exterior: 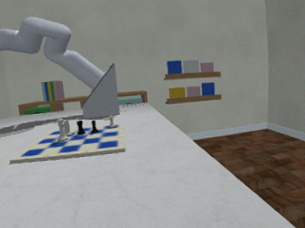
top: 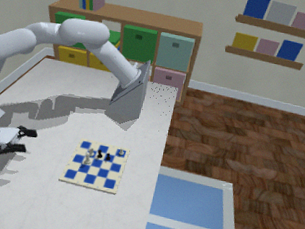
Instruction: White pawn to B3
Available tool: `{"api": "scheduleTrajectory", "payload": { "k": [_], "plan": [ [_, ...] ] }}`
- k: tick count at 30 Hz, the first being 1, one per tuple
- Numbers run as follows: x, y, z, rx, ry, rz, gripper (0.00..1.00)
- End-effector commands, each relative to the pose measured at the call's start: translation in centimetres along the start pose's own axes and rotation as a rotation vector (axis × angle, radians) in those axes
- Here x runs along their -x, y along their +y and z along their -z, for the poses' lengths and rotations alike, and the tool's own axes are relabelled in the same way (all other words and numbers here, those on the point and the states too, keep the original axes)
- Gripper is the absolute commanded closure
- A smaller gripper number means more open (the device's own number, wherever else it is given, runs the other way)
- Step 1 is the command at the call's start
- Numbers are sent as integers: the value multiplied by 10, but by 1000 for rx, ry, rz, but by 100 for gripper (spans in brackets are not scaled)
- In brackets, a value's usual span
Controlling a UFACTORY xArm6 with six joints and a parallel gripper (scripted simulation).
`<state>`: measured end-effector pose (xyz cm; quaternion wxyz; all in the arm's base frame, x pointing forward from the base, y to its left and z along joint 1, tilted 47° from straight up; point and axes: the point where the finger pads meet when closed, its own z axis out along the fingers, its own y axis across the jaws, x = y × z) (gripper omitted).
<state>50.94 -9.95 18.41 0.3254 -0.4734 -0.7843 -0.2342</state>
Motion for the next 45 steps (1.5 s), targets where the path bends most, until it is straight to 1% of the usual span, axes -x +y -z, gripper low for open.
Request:
{"api": "scheduleTrajectory", "payload": {
  "k": [1,6,11,13,21,25,32,34,36,37,38,40,41,42,43,45],
  "plan": [
    [-1,1,1,0,-2,3,0],
    [-3,1,1,0,-2,3,0],
    [-18,4,0,0,-2,3,0],
    [-18,4,0,0,-2,3,0],
    [-68,15,-4,0,-2,3,0],
    [-85,18,-5,0,-2,3,0],
    [-88,19,-5,-1,-2,3,0],
    [-88,19,-9,-12,-8,0,0],
    [-84,18,-22,-51,-27,-13,0],
    [-82,16,-33,-83,-43,-22,0],
    [-79,15,-46,-125,-66,-32,0],
    [-71,8,-80,-238,-132,-50,0],
    [-71,8,-80,-238,-132,-50,0],
    [-66,3,-99,-306,-178,-55,0],
    [-66,3,-99,-306,-178,-55,0],
    [-57,-11,-139,-463,-294,-47,0]
  ]
}}
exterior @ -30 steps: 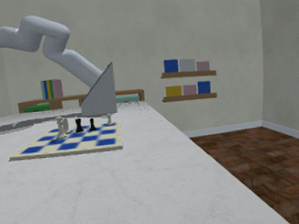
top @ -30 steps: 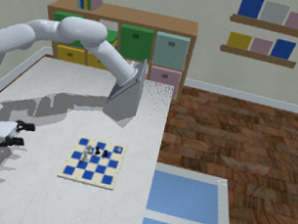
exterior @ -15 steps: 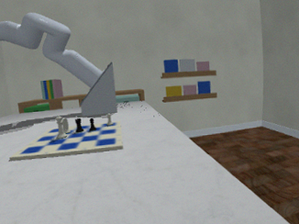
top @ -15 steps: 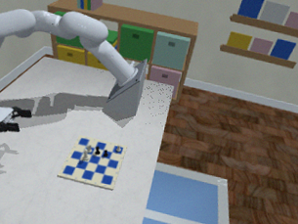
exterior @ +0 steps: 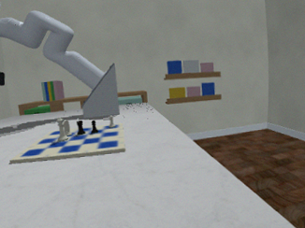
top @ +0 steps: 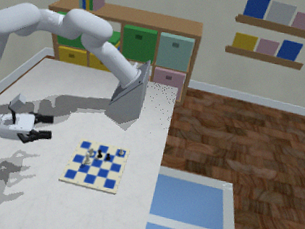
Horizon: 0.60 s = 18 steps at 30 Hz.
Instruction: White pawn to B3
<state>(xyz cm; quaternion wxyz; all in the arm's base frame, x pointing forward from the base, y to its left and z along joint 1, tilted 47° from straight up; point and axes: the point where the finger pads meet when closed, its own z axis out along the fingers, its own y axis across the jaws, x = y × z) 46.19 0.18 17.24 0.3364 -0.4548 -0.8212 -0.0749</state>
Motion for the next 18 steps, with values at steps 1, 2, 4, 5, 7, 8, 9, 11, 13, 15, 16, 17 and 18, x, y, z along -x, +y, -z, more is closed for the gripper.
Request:
{"api": "scheduleTrajectory", "payload": {
  "k": [1,2,4,5,7,8,9,11,13,15,16,17,18],
  "plan": [
    [3,2,-51,-169,-147,-11,0],
    [3,2,-51,-169,-147,-11,0],
    [8,-1,-93,-320,-289,23,0],
    [8,-1,-93,-332,-302,24,0],
    [9,-3,-111,-413,-389,55,0],
    [11,-5,-128,-459,-442,88,0],
    [11,-5,-128,-489,-480,98,0],
    [12,-5,-144,-560,-573,150,0],
    [12,-5,-158,-622,-659,209,0],
    [11,-3,-171,-679,-743,276,0],
    [11,-3,-171,-683,-751,280,0],
    [9,-1,-184,-726,-819,344,0],
    [9,-1,-184,-726,-819,344,0]
  ]
}}
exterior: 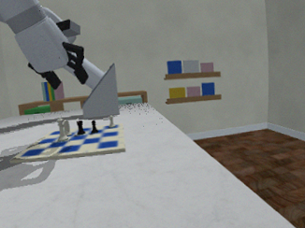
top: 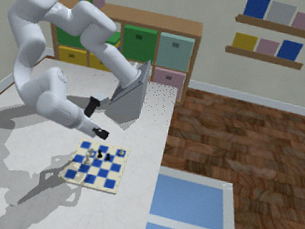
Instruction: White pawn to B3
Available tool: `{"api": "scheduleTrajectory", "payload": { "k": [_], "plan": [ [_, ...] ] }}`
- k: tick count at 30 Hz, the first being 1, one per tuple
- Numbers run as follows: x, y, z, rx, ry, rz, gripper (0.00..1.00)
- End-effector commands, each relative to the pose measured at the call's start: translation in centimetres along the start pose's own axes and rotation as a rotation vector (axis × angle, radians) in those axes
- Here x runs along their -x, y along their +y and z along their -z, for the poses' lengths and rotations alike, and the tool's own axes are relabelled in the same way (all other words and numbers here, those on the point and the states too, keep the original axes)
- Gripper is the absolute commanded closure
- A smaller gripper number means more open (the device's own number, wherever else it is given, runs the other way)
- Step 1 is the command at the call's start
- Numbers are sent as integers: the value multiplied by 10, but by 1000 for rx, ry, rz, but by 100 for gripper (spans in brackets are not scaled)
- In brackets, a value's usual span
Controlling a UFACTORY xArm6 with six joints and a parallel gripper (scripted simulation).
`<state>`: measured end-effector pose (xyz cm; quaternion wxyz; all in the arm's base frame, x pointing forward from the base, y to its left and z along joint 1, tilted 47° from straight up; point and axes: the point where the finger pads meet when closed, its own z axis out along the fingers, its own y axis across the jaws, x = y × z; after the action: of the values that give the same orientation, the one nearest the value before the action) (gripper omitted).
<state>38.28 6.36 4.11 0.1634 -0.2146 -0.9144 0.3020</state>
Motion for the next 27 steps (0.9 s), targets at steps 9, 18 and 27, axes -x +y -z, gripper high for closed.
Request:
{"api": "scheduleTrajectory", "payload": {
  "k": [9,18,27],
  "plan": [
    [-45,55,-23,-178,-527,327,0],
    [-63,71,-29,-202,-650,444,0],
    [-63,71,-29,-202,-650,444,0]
  ]
}}
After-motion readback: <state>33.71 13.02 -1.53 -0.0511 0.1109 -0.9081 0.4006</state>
